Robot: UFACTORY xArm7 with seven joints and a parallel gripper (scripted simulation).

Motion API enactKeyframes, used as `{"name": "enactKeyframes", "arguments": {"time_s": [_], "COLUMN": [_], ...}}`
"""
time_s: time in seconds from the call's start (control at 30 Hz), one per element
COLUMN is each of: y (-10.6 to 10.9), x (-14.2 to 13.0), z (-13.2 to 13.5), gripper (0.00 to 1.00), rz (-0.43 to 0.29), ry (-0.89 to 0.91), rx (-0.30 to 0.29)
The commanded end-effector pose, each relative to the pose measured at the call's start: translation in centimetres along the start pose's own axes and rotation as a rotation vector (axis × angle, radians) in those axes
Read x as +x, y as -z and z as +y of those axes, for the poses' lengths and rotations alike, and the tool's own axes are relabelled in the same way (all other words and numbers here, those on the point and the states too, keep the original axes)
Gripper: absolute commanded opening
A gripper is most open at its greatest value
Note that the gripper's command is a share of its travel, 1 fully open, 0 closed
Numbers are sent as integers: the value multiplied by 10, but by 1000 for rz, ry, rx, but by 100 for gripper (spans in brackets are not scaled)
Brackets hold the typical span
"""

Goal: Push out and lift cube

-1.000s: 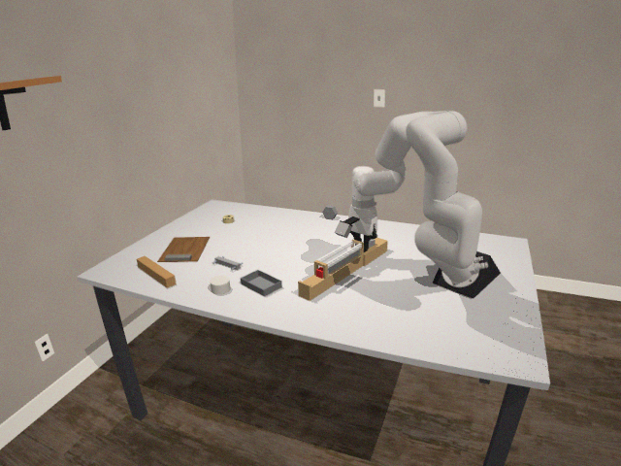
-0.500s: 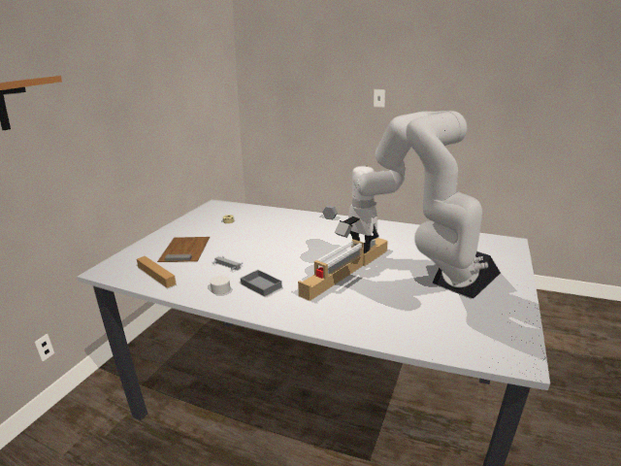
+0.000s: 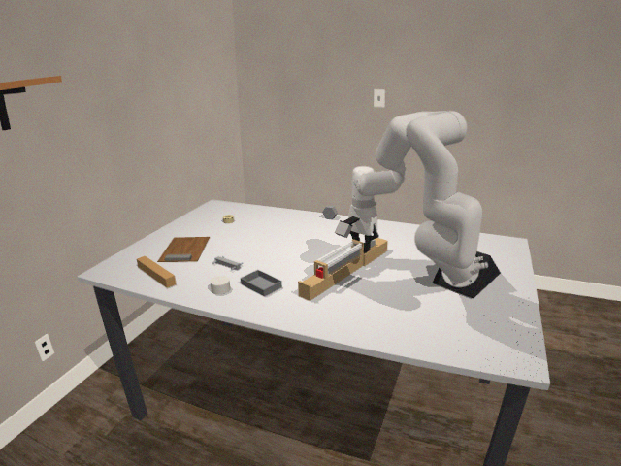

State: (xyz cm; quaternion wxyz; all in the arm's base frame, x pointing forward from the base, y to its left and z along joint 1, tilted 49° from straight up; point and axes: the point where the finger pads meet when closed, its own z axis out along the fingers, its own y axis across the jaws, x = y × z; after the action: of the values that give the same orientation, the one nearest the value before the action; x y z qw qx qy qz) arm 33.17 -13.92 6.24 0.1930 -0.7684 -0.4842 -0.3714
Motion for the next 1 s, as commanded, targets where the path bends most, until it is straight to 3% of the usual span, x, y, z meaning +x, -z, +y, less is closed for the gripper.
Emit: {"name": "enactKeyframes", "arguments": {"time_s": [0.0, 0.27, 0.47, 0.53, 0.93, 0.97], "y": [1, 4, 62, 71, 72, 72], "x": [-1, -1, -1, -1, -1, -2], "z": [1, 1, 1, 1, 1, 1], "gripper": [38, 38, 38, 38, 38, 0], "rz": [-2, -2, -2, -2, -2, -1], "ry": [0, 0, 0, 0, 0, 0], "rx": [-3, -3, -3, -3, -3, -4]}}
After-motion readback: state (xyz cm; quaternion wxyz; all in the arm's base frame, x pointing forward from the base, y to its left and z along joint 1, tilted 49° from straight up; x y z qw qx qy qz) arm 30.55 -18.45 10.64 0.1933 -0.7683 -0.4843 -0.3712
